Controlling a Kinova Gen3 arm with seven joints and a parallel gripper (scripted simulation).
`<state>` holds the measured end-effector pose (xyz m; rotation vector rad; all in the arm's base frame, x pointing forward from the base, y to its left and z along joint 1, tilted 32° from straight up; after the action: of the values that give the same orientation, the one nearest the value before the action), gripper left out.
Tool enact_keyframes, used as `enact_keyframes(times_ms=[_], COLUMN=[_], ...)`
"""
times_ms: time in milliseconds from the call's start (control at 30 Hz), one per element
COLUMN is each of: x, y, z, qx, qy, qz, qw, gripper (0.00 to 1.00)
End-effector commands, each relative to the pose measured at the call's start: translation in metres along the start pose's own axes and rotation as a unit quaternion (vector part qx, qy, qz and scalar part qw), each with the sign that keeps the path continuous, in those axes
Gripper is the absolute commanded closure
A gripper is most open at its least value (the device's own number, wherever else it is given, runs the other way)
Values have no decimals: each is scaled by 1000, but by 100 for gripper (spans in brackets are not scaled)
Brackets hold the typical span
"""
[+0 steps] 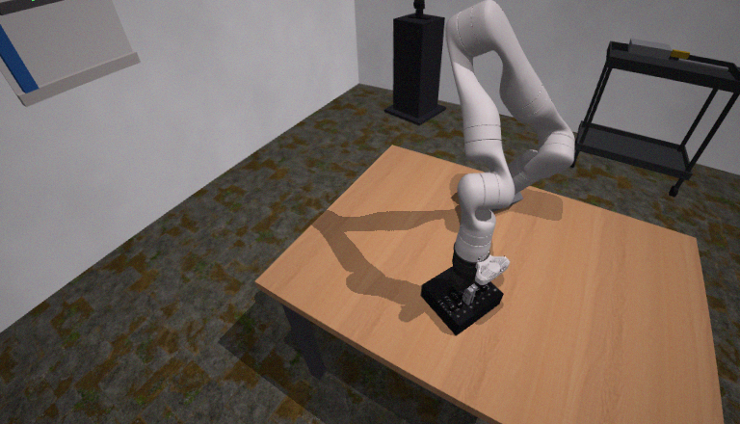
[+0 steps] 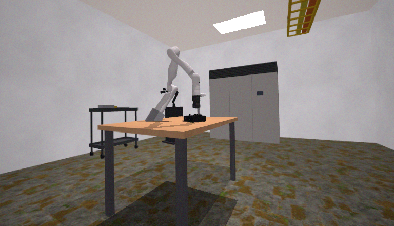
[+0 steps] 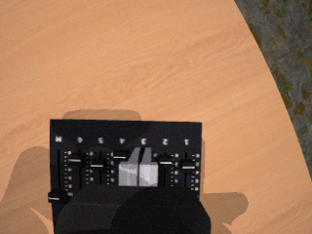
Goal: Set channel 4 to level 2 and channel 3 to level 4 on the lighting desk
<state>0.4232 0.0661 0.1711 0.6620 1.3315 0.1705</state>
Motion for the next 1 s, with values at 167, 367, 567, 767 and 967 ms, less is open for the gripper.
enact_keyframes(times_ms=[167,367,567,767,967], x=[1,1,1,1,1], y=[-6,-6,-4,-2,0], z=[0,0,0,0,0], qx=[-3,-3,-3,-3,-3], qy=[-1,-1,-1,-1,-1], qz=[-4,-4,-4,-4,-4], qw=[1000,1000,1000,1000,1000], gripper=[100,100,100,100,100])
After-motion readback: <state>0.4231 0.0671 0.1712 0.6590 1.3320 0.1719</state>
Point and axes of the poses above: the point where the finger pads meet when closed, its own x axis out along the fingers, its own z axis across the jaws, y = z × x, the point moved 2 cm from there along -x, back along the fingers, and after that the axes turned 1 degree about x, right-handed, at the moved point
